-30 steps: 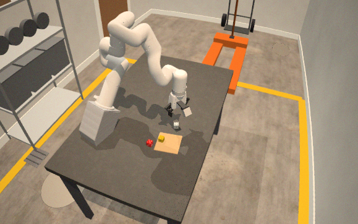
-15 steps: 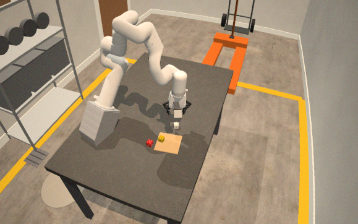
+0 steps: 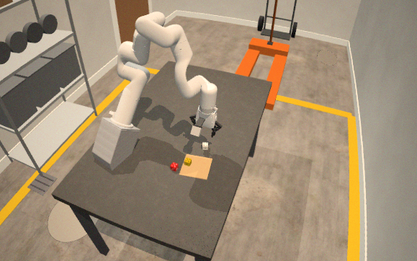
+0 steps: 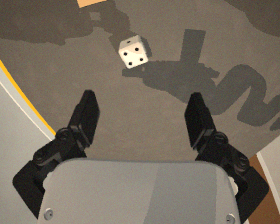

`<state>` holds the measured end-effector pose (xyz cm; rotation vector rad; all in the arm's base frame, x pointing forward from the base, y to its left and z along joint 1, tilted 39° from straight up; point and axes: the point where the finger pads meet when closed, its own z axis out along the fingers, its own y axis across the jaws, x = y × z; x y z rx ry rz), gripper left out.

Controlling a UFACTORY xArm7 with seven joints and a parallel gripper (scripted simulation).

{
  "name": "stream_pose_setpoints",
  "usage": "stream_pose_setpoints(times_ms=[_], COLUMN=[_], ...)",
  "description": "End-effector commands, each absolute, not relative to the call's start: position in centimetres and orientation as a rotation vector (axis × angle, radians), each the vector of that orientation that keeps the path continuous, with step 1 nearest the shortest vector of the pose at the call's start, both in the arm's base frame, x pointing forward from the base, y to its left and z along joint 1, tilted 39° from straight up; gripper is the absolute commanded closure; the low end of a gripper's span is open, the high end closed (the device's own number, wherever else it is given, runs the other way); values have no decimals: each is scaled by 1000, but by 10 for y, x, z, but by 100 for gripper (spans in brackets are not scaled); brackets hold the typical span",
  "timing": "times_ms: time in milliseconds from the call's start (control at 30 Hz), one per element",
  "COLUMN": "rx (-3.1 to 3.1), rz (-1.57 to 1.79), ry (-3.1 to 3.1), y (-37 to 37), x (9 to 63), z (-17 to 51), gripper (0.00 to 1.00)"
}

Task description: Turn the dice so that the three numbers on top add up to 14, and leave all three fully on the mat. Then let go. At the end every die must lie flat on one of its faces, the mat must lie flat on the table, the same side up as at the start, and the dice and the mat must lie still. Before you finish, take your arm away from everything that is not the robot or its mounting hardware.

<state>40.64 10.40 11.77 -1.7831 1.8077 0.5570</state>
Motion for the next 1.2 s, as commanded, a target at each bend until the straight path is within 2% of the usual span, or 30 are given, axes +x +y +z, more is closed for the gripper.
stream_pose_setpoints(times_ms=[0,1167], rx=[-1634,-415], rz=[613,892], ry=[1979,2701], y=[104,105], x=[408,414], z=[117,109], gripper=[0,0])
